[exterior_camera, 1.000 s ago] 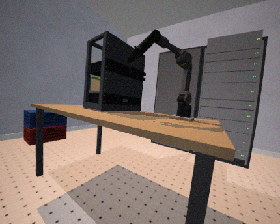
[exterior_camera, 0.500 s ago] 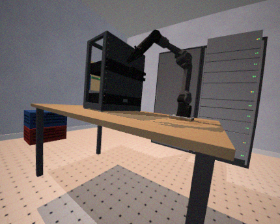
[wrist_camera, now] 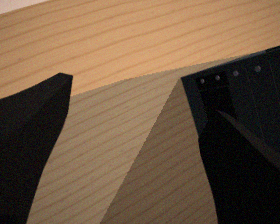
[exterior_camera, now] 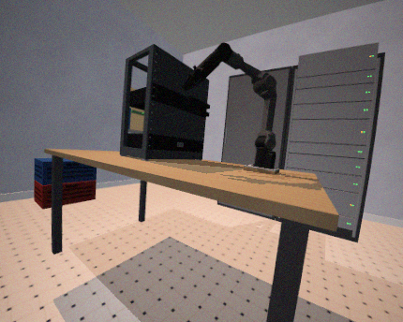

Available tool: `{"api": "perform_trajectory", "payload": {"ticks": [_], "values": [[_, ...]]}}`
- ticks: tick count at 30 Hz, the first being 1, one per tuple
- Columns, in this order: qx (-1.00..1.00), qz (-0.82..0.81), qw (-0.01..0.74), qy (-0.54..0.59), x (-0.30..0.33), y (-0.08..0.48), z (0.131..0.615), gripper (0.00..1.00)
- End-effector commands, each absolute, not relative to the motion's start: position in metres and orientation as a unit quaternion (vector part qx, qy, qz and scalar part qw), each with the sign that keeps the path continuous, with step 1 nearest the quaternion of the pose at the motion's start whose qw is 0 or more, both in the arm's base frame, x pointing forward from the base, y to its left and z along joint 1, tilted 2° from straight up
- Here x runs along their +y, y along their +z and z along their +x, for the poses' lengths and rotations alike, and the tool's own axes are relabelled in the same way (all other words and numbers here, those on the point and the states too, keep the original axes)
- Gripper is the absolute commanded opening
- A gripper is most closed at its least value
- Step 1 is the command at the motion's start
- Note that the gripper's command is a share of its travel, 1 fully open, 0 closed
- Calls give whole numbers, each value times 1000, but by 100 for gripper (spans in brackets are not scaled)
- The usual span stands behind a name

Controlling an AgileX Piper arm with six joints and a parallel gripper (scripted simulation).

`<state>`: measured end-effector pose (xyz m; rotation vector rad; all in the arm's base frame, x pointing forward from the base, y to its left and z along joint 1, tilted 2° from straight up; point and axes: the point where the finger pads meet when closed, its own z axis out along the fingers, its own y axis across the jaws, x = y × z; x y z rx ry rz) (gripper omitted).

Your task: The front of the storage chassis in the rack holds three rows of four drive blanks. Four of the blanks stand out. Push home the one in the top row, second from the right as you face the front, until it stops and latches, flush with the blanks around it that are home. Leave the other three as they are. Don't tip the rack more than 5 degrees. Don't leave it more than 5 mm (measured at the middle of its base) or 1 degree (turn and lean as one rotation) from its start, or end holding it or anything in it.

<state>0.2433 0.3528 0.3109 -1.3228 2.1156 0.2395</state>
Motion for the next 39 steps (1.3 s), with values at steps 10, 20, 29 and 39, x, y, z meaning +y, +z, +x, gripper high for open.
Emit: {"api": "perform_trajectory", "payload": {"ticks": [10, 20, 29, 39], "values": [[805, -491, 319, 98, 349, 312, 244, 100], [812, -466, 331, 114, 339, 314, 245, 100], [822, -427, 350, 140, 324, 316, 246, 100], [836, -328, 392, 199, 288, 320, 248, 100]]}}
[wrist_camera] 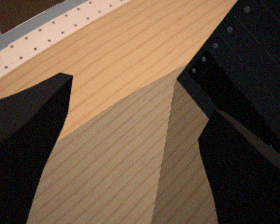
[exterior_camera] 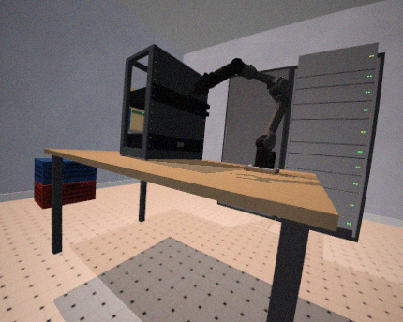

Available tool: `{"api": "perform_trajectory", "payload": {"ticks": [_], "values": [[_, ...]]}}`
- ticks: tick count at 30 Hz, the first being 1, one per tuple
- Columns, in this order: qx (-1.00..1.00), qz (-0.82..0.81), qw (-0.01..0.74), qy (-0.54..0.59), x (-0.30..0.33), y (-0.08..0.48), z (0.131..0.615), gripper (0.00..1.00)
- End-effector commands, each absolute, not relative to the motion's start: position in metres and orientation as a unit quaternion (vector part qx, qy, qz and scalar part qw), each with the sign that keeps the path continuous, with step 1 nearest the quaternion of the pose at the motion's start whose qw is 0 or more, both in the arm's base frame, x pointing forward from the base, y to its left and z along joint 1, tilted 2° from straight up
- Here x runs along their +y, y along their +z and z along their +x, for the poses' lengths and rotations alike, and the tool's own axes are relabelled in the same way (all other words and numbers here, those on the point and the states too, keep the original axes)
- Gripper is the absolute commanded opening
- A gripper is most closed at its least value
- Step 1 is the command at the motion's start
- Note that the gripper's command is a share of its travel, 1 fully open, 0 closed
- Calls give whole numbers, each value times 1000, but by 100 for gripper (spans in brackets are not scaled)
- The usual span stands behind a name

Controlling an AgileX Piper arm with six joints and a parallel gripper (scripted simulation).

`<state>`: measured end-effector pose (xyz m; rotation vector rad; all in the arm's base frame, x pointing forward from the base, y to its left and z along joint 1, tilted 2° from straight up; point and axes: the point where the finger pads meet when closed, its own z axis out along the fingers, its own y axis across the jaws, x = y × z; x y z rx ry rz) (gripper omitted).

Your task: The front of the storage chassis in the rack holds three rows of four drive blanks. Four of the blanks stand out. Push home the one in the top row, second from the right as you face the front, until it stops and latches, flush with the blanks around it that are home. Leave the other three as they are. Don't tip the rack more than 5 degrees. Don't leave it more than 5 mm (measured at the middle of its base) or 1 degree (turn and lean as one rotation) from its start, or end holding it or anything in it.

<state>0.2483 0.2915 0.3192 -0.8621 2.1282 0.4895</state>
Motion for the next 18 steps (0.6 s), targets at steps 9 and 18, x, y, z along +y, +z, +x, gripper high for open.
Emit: {"api": "perform_trajectory", "payload": {"ticks": [9, 18], "values": [[837, -219, 430, 258, 249, 324, 251, 100], [809, -33, 475, 345, 186, 329, 254, 100]]}}
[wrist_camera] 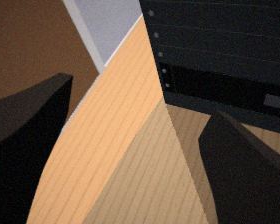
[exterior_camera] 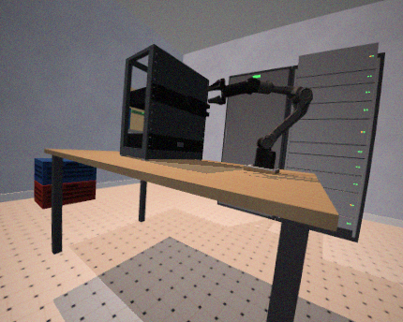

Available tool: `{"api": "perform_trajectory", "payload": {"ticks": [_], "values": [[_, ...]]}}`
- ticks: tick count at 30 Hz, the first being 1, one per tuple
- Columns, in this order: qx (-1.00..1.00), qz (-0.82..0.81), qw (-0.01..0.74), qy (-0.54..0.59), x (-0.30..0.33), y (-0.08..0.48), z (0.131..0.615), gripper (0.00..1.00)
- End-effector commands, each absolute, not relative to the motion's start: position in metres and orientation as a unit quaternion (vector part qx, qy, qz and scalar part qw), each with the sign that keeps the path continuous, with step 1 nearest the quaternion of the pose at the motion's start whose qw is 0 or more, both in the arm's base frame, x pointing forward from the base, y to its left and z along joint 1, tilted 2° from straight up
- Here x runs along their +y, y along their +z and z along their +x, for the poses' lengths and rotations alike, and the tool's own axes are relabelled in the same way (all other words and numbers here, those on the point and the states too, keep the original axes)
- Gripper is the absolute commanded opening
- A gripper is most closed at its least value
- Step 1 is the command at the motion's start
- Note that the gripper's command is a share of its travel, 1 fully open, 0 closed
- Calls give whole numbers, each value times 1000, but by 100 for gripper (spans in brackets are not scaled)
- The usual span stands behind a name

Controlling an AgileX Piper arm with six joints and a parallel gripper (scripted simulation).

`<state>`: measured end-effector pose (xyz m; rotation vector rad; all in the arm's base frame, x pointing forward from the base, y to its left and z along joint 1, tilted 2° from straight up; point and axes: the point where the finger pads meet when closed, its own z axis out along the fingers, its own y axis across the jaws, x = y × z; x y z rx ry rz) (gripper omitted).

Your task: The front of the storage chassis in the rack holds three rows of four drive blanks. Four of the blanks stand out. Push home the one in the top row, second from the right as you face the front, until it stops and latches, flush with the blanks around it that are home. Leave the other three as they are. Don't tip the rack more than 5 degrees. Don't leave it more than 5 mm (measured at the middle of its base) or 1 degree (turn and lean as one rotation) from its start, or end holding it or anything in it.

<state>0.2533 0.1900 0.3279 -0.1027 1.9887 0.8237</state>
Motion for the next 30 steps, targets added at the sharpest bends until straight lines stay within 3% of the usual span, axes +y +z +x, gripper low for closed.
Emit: {"api": "perform_trajectory", "payload": {"ticks": [1, 30], "values": [[805, -18, 477, 352, 181, 329, 254, 100], [694, 255, 502, 448, 88, 338, 261, 100]]}}
